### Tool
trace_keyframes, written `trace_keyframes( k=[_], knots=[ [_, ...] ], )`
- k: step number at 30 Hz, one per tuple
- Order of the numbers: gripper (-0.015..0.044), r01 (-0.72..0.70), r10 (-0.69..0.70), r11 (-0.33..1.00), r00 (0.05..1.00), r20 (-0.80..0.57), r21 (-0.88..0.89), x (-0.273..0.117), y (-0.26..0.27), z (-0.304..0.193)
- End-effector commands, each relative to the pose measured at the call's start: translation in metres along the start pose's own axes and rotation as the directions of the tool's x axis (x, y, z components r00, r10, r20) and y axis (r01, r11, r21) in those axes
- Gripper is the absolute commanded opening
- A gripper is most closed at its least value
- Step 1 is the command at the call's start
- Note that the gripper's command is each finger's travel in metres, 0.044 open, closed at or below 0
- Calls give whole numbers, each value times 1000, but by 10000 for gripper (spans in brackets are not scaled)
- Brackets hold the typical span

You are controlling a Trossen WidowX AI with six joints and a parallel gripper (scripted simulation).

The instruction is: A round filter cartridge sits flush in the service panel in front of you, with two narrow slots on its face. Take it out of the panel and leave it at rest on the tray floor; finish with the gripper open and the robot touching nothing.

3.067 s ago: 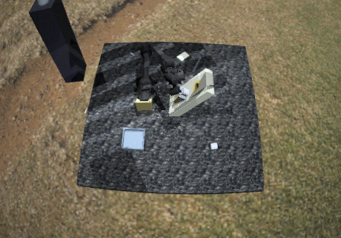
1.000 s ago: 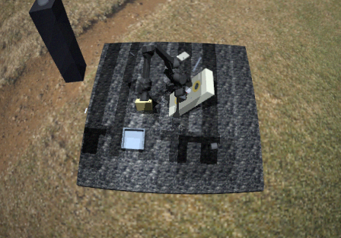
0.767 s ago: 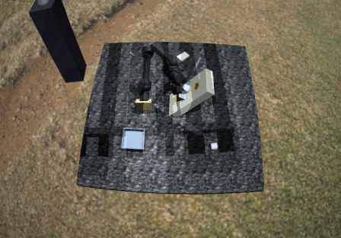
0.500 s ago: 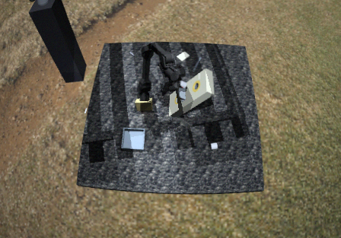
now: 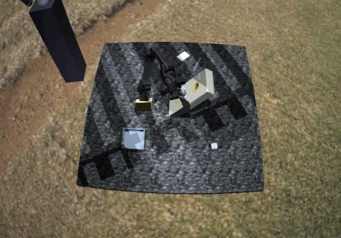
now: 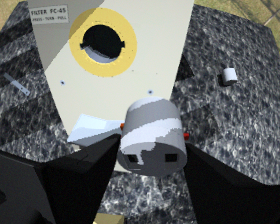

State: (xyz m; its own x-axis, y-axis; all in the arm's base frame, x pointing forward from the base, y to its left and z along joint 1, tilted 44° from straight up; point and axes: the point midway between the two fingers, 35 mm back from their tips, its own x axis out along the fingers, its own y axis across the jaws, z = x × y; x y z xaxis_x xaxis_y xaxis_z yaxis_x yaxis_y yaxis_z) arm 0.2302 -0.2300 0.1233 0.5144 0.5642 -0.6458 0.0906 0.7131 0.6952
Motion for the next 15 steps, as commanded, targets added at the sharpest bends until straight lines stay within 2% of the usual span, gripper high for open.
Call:
trace_keyframes(
  k=[1, 5, 15],
  knots=[
    [0, 12, -12, 1000, 1000, 5, -23, 0, -22, 1],
    [0, 14, -14, 1000, 1000, -6, 14, 2, -21, -3],
    [0, 232, -214, 903, 973, -88, 361, -15, -90, -44]
  ],
)
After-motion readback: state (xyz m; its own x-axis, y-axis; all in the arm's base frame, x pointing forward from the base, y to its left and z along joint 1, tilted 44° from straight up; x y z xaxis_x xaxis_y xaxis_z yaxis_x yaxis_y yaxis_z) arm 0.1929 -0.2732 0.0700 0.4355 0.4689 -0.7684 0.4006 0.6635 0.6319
